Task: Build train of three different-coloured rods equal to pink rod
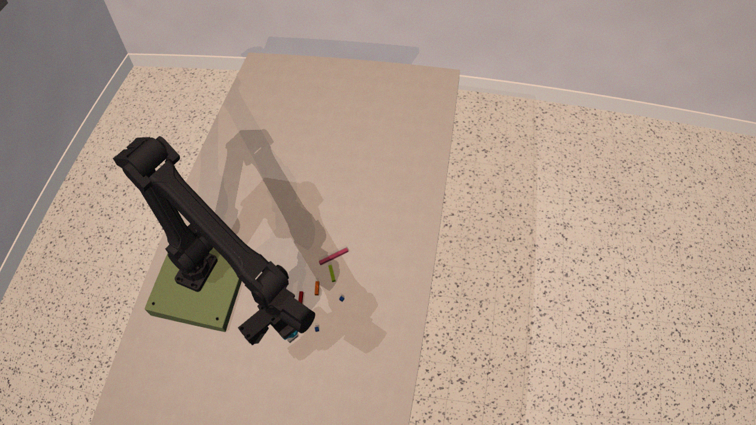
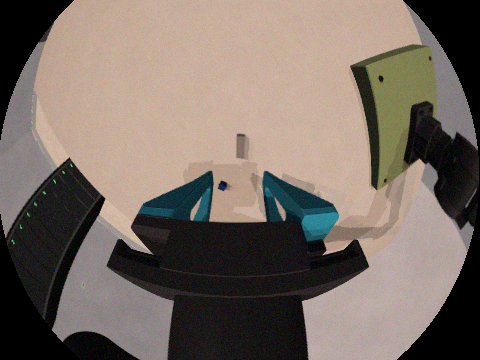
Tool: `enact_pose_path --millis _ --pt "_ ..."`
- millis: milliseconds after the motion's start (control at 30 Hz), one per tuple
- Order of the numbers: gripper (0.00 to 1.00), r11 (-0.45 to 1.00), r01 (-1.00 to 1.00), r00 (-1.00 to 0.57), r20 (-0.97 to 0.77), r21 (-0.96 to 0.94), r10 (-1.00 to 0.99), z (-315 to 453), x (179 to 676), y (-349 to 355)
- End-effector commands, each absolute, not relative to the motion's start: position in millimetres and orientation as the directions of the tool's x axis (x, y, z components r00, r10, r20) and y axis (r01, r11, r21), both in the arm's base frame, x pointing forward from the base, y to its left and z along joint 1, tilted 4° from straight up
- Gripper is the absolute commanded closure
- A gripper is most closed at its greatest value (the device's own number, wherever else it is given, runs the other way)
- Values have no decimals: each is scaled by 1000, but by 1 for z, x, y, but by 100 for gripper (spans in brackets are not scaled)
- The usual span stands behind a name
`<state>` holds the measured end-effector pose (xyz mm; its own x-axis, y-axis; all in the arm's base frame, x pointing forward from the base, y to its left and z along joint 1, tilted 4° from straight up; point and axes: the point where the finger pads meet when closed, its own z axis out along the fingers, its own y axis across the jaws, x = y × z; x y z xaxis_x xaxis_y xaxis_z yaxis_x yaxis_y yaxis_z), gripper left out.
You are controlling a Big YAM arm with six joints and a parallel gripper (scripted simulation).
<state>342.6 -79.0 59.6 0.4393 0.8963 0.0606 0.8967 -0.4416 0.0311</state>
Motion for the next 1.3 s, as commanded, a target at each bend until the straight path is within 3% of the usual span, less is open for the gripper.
enact_pose_path --millis 0,1267 --pt "77 -469 883 466 66 37 882 61 343 -80" --pt "77 -465 885 463 63 29 884 55 343 -80"
